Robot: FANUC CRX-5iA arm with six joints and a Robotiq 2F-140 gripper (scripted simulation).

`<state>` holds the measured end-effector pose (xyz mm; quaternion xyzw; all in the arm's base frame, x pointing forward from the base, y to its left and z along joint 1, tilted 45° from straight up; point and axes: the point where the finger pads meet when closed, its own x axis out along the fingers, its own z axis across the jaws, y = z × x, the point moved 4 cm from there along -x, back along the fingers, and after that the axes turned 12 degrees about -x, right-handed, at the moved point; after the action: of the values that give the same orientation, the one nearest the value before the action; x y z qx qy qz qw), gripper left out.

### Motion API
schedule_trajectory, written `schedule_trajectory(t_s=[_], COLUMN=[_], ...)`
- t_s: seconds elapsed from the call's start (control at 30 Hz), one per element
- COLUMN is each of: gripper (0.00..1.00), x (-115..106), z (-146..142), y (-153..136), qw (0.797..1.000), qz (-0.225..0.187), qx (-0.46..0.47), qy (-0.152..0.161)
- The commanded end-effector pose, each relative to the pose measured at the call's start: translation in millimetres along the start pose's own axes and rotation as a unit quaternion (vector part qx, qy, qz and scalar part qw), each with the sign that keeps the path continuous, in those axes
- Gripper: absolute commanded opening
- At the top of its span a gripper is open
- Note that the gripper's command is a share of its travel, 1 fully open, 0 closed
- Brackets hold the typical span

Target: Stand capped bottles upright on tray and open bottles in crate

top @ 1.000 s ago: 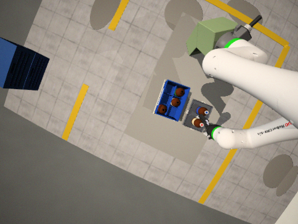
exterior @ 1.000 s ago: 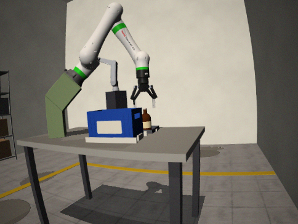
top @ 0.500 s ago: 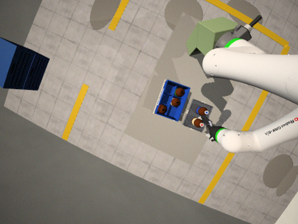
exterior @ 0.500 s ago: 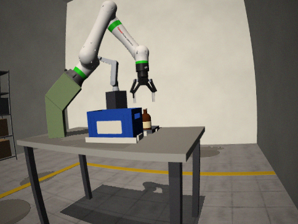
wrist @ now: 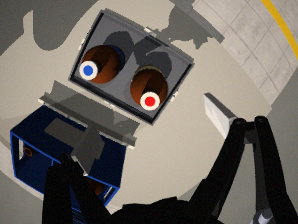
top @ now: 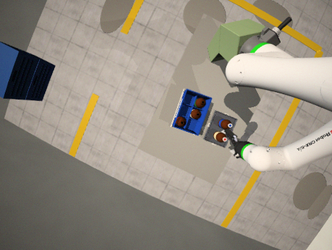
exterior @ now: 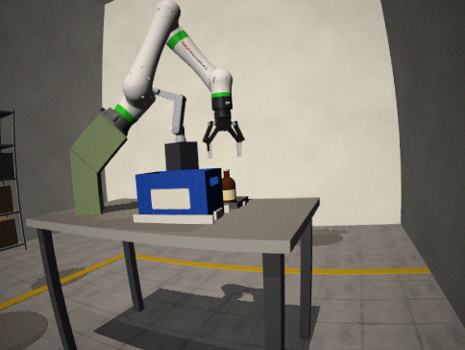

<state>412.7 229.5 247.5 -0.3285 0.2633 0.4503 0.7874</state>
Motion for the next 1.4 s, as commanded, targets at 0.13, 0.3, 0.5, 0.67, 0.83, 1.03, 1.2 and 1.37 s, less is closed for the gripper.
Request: schedule_trajectory(t_s=[0.13, 0.3, 0.5, 0.67, 0.83, 1.03, 1.2, 1.37], gripper=[1.0, 1.0, 1.0, 1.0, 1.0, 1.0, 1.0, 1.0], x=[-14, -30, -50, -55, -66, -78, -80, -80], z=[0, 0, 0, 0, 0, 0, 0, 0], y=[0, 0, 0, 0, 0, 0, 0, 0], qw=[1.0, 1.0, 1.0, 1.0, 1.0, 1.0, 1.0, 1.0], qz=[0.0, 0.0, 0.0, 0.0, 0.0, 0.0, 0.0, 0.0], qx=[0.0, 0.0, 0.0, 0.0, 0.0, 0.0, 0.0, 0.0], qy=[0.0, 0.0, 0.0, 0.0, 0.0, 0.0, 0.0, 0.0])
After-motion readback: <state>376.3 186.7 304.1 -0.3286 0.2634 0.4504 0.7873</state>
